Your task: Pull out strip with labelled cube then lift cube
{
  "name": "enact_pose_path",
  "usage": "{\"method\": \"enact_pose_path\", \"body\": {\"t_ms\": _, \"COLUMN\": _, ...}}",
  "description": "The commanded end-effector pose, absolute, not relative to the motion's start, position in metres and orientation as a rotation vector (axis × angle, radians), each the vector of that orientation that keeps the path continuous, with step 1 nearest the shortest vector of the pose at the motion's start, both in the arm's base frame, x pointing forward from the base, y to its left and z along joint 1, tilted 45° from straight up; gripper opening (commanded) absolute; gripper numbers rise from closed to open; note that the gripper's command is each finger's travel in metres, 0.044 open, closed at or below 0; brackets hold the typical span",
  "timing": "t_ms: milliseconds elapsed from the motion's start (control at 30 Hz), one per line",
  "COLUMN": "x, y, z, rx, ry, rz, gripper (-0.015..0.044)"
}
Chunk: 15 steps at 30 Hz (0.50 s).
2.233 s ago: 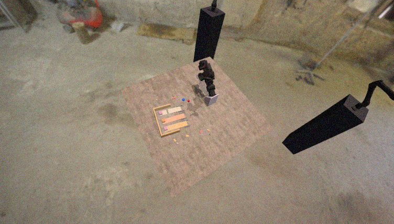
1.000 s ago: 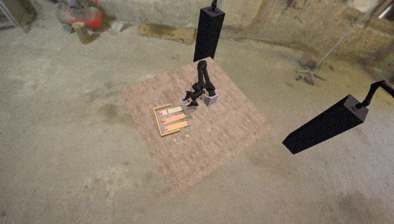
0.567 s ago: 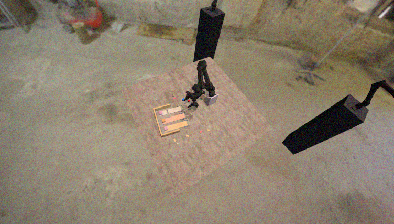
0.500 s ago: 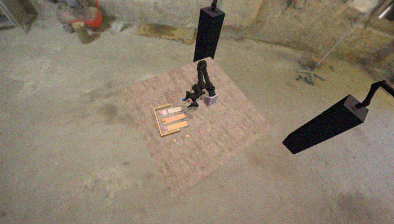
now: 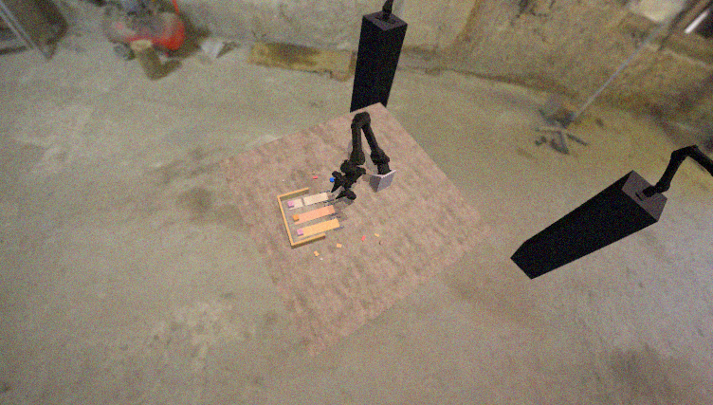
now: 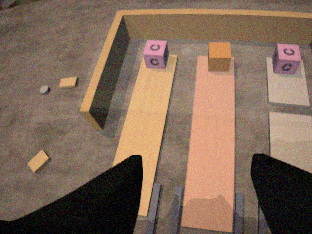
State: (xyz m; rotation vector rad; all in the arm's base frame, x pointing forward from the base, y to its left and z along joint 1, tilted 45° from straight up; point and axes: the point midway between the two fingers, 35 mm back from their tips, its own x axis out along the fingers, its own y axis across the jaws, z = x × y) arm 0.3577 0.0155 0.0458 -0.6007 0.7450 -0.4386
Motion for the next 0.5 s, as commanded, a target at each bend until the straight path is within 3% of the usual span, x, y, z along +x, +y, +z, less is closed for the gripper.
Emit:
{"method": "enact_pose_path", "body": {"t_ms": 0, "x": 0.384, "y": 0.017, "z": 0.023, "rx": -0.547, "ry": 0.872, "rz": -0.477, "gripper": 0.0111}}
{"method": "enact_pose_path", "body": {"t_ms": 133, "x": 0.401, "y": 0.016, "z": 0.002, "rx": -0.500, "ry": 0.991, "rz": -0.528, "gripper": 0.0006}}
{"method": "enact_pose_path", "body": {"t_ms": 467, "x": 0.421, "y": 0.001, "z": -0.057, "rx": -0.388, "ry": 1.287, "rz": -0.725, "gripper": 0.0000}}
